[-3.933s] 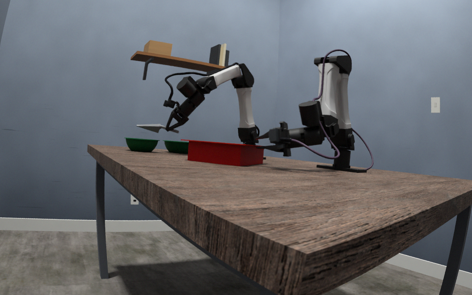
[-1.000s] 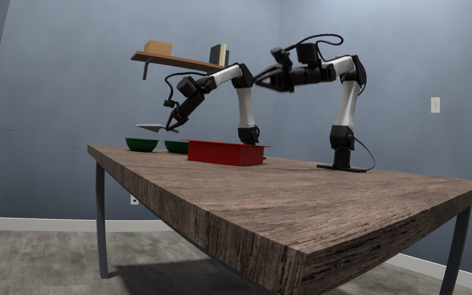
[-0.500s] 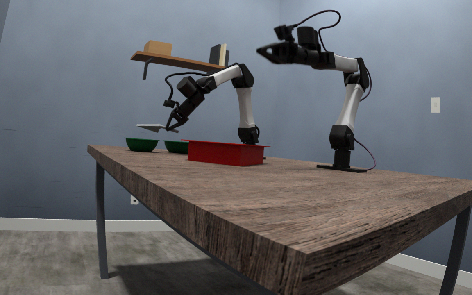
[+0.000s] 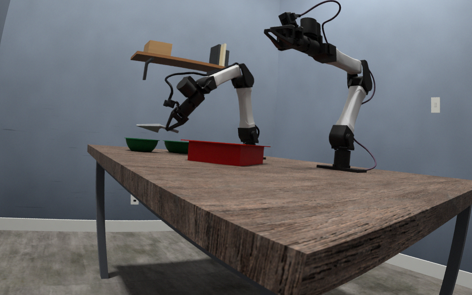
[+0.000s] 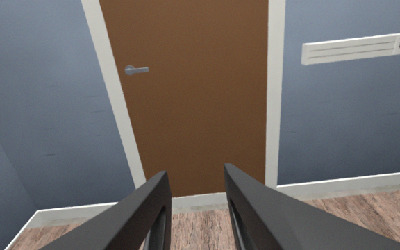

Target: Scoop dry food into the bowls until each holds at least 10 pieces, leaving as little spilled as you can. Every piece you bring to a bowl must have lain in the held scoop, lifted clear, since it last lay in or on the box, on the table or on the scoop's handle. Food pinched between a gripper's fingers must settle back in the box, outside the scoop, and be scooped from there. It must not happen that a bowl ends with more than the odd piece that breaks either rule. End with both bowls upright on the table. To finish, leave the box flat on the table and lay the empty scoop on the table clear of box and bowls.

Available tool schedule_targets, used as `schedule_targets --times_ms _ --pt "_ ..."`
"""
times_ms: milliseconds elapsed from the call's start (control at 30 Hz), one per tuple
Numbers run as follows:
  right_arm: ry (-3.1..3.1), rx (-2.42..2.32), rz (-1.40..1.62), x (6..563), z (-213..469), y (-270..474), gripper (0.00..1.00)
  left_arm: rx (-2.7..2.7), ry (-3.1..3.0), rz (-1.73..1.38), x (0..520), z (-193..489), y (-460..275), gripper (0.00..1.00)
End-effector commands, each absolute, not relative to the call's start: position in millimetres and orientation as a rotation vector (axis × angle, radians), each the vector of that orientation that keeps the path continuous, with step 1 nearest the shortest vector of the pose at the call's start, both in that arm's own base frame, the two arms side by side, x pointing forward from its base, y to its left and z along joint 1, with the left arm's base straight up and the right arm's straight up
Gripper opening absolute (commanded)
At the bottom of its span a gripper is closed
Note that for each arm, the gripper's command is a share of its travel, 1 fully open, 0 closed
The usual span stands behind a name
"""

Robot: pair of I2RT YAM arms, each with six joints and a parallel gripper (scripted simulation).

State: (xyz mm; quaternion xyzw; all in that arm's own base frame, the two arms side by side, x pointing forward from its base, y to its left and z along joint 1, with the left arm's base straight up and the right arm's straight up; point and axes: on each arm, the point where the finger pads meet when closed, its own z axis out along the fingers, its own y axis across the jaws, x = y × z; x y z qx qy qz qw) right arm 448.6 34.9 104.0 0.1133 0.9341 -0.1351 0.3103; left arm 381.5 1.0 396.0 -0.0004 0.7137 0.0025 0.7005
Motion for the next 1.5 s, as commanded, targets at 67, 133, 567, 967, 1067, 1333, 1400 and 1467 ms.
schedule_targets --times_ms 67,133,567,967,1067,1333,1400,1467 --pt "2.391 0.321 -0.344 453.8 129.7 30.0 0.00 0.007 1.487 -0.018 370.4 435.8 -5.7 0.27" --pt "2.447 0.263 -0.316 441.0 119.9 39.4 0.00 0.008 1.509 -0.010 376.9 427.7 -4.2 0.27" --pt "2.574 -0.024 -0.153 369.7 115.0 59.0 0.00 0.008 1.505 -0.010 374.1 430.7 -4.3 0.27" --pt "2.632 -0.254 -0.008 300.5 101.7 69.6 0.00 0.008 1.505 -0.010 374.1 430.7 -4.3 0.27" --pt "2.639 -0.329 0.043 279.6 96.1 73.2 0.00 0.008 1.505 -0.010 374.1 430.7 -4.3 0.27" --pt "2.613 -0.460 0.141 245.5 87.7 80.8 0.00 0.008 1.505 -0.010 374.1 430.7 -4.3 0.27" --pt "2.585 -0.425 0.132 254.1 95.6 79.1 0.00 0.008 1.505 -0.010 374.1 430.7 -4.3 0.27" --pt "2.546 -0.396 0.122 263.1 107.9 78.3 0.00 0.008 1.505 -0.010 374.1 430.7 -4.3 0.27"
